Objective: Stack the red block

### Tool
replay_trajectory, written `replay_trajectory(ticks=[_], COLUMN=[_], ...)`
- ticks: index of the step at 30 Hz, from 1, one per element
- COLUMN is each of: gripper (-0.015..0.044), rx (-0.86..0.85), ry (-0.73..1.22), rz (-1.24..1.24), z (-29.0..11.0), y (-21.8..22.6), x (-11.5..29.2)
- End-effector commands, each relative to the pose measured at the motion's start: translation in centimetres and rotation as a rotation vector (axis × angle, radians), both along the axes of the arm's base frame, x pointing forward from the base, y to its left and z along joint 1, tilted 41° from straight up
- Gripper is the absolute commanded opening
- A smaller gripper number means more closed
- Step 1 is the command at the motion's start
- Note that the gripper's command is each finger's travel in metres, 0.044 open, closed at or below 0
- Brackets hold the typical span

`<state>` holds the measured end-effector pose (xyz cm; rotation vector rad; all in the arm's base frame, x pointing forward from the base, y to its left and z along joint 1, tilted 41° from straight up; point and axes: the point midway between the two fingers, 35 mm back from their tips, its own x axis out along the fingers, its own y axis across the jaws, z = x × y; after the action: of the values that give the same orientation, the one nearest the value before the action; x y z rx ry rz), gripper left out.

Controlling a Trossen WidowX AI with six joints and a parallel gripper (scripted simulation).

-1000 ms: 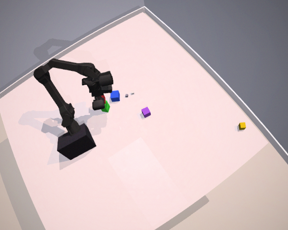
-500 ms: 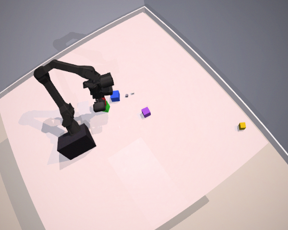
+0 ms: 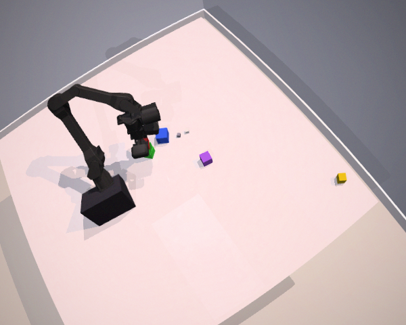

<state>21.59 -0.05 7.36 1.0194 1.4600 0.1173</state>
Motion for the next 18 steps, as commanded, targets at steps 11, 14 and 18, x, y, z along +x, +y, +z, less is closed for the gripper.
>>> replay_trajectory(ticks=[11,14,18], gripper=[0.0394,0.044,0.044], rx=[0.0,0.0,0.0], ry=[0.0,0.0,0.0], rz=[0.0,0.0,0.0], z=[0.0,0.0,0.0], y=[0.0,0.0,0.0], x=[0.0,0.0,0.0])
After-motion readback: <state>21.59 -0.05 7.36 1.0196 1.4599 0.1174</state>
